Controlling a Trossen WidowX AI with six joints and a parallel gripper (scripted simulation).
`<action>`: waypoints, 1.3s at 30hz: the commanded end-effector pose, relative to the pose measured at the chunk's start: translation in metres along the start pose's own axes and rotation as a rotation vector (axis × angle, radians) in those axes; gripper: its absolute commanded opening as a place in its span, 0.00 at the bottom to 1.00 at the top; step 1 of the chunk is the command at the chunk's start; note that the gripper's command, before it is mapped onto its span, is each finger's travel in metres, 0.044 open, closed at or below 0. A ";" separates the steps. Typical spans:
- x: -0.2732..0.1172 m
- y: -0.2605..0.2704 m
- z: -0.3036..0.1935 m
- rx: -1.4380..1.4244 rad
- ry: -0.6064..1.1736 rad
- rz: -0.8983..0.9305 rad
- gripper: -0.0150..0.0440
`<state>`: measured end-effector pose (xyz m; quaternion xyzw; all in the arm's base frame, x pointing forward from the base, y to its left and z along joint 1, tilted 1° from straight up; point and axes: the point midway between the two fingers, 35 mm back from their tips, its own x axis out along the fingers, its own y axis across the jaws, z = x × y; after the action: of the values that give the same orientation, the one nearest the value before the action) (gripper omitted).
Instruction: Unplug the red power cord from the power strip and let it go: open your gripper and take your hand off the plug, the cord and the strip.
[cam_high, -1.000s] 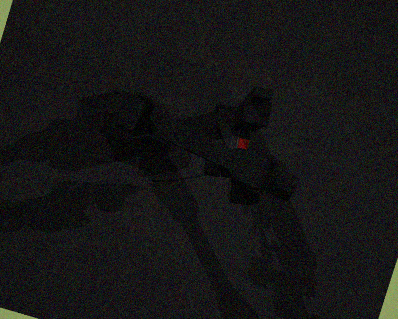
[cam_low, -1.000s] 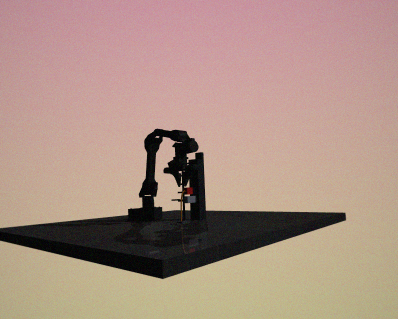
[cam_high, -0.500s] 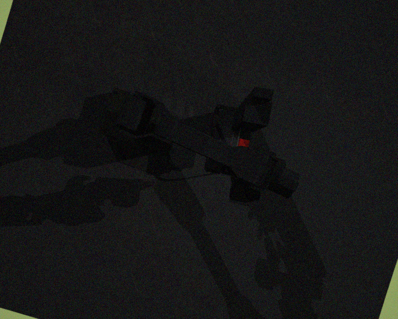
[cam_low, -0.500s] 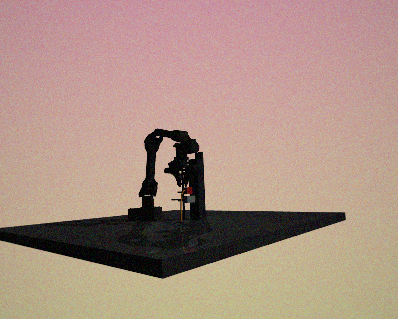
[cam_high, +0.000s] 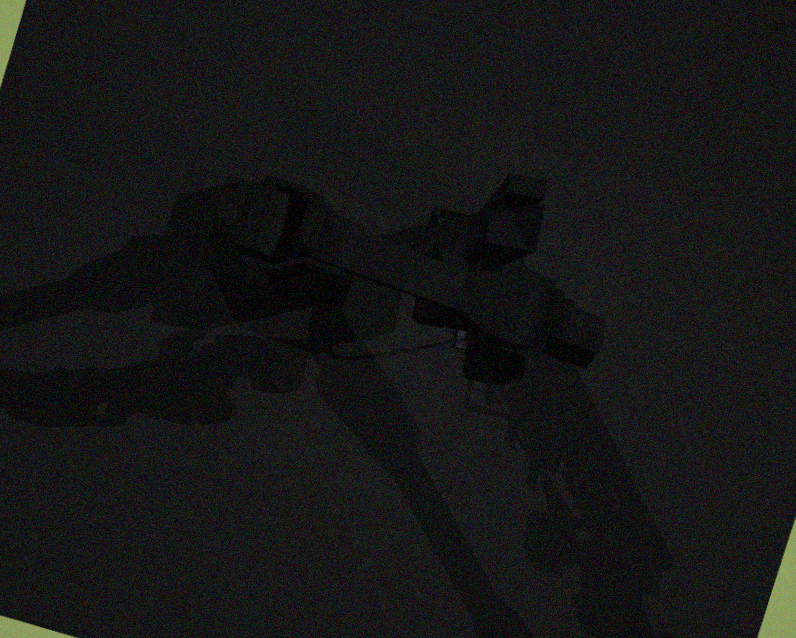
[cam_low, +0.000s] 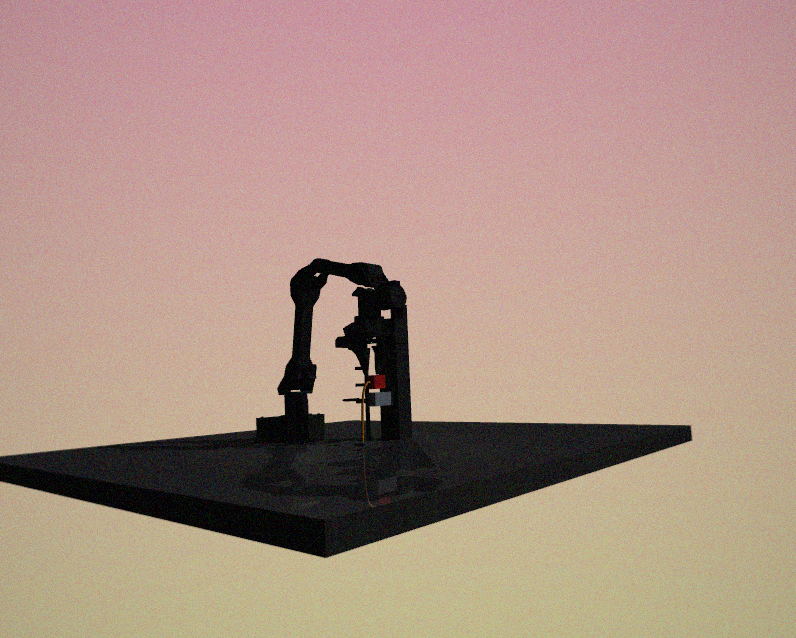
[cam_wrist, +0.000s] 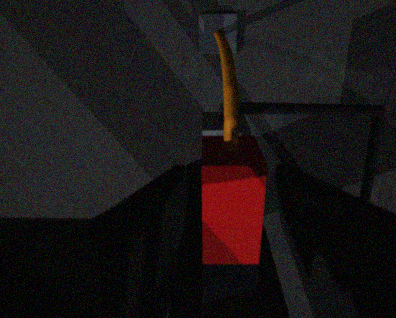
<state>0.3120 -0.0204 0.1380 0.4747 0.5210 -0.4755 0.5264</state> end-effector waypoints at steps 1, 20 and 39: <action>0.000 -0.001 -0.008 0.002 0.005 0.001 0.53; 0.010 -0.001 -0.008 -0.001 0.001 0.004 0.48; 0.009 0.000 0.000 -0.001 0.000 0.004 0.25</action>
<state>0.3106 -0.0129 0.1286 0.4761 0.5232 -0.4716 0.5265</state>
